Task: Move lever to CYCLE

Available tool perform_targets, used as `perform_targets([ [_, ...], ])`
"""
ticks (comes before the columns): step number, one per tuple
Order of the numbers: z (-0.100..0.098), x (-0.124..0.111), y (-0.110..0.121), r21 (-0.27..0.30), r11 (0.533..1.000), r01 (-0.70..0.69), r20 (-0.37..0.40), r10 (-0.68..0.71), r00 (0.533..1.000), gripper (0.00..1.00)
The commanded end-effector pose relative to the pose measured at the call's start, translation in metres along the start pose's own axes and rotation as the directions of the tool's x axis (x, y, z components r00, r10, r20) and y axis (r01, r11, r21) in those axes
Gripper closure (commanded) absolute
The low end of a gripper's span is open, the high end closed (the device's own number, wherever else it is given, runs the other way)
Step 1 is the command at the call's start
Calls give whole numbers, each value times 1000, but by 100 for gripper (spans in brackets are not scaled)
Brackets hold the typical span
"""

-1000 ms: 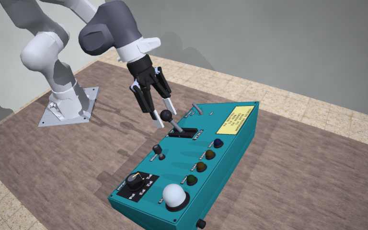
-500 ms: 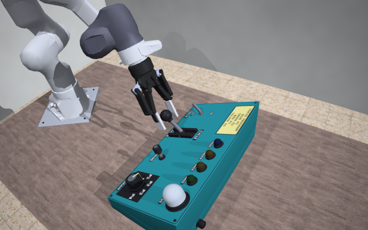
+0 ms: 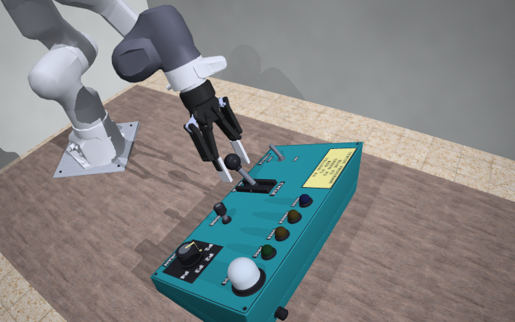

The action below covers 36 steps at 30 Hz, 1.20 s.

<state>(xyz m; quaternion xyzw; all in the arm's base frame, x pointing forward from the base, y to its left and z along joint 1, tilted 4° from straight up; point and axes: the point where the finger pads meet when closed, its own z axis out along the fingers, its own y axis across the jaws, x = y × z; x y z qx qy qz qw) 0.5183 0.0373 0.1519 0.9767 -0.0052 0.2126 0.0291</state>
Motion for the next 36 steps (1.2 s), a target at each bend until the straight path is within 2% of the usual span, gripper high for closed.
perform_targets([
  [1, 0, 2, 0, 0, 1000, -3, -4, 3, 1000, 56],
  [36, 3, 4, -1, 0, 1000, -3, -4, 3, 1000, 56],
])
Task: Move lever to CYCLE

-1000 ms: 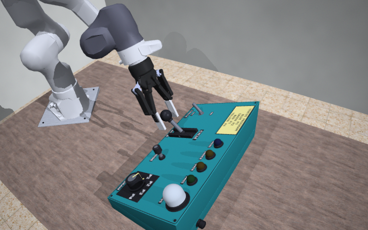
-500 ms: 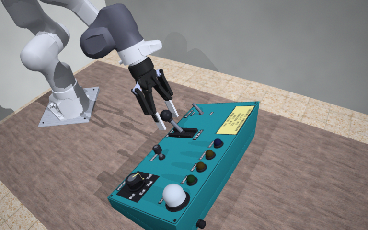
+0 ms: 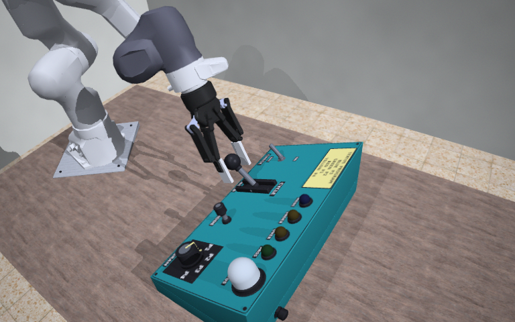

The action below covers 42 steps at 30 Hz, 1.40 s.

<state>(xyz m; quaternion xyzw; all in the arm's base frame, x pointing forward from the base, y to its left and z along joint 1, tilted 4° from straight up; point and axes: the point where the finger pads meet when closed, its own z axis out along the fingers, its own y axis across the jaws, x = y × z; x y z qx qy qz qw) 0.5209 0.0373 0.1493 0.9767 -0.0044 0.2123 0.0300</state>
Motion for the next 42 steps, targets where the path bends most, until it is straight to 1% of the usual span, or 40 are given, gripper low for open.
perform_targets([
  [1, 0, 2, 0, 2, 1000, -5, -5, 5, 1000, 56],
  [35, 0, 2, 0, 2, 1000, -5, -5, 5, 1000, 56],
  [36, 0, 2, 0, 2, 1000, -5, -5, 5, 1000, 100],
  [42, 0, 2, 0, 2, 1000, -5, -5, 5, 1000, 100],
])
